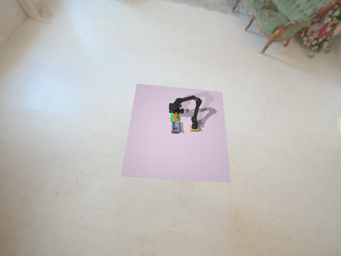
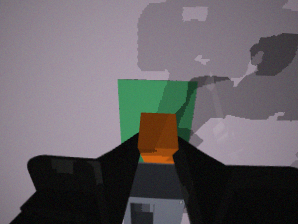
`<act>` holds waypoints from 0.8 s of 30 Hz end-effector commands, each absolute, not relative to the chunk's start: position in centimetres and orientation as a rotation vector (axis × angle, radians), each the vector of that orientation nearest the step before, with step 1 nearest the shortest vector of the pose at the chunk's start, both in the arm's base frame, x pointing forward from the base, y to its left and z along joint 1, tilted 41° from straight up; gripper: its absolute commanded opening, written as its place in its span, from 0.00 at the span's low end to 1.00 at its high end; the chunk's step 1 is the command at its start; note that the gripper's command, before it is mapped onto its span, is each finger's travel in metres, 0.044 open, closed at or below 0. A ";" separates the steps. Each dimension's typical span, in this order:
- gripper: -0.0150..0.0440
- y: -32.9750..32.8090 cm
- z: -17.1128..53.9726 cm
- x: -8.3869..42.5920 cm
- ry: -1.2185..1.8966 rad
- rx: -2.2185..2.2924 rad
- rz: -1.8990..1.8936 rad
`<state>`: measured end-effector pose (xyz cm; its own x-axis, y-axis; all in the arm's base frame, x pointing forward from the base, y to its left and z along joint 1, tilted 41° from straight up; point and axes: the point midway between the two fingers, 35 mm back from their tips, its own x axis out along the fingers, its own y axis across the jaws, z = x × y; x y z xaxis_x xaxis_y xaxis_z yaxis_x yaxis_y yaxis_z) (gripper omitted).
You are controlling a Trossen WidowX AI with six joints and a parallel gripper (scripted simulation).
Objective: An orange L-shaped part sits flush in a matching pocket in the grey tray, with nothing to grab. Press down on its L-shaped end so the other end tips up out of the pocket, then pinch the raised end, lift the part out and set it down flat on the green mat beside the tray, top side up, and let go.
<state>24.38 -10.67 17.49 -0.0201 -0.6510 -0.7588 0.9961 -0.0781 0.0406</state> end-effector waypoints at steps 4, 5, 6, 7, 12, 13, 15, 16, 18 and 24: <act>0.25 -10.9 17.2 24.3 0.622 0.727 -1.520; 0.25 -10.9 17.2 24.3 0.622 0.727 -1.520; 0.25 -10.9 17.2 24.3 0.622 0.727 -1.520; 0.25 -10.9 17.2 24.3 0.622 0.727 -1.520; 0.34 -10.9 17.2 24.3 0.622 0.732 -1.521; 0.39 -10.9 17.2 24.3 0.622 0.732 -1.521; 0.48 -10.9 17.2 24.3 0.622 0.732 -1.521; 0.52 -10.9 17.2 24.3 0.622 0.732 -1.521; 0.61 -10.9 17.2 24.3 0.622 0.732 -1.521; 0.88 -10.9 17.2 24.3 0.622 0.732 -1.521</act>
<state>24.29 -10.89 17.21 -0.0229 -0.6512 -0.7585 0.9961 -0.0795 0.0382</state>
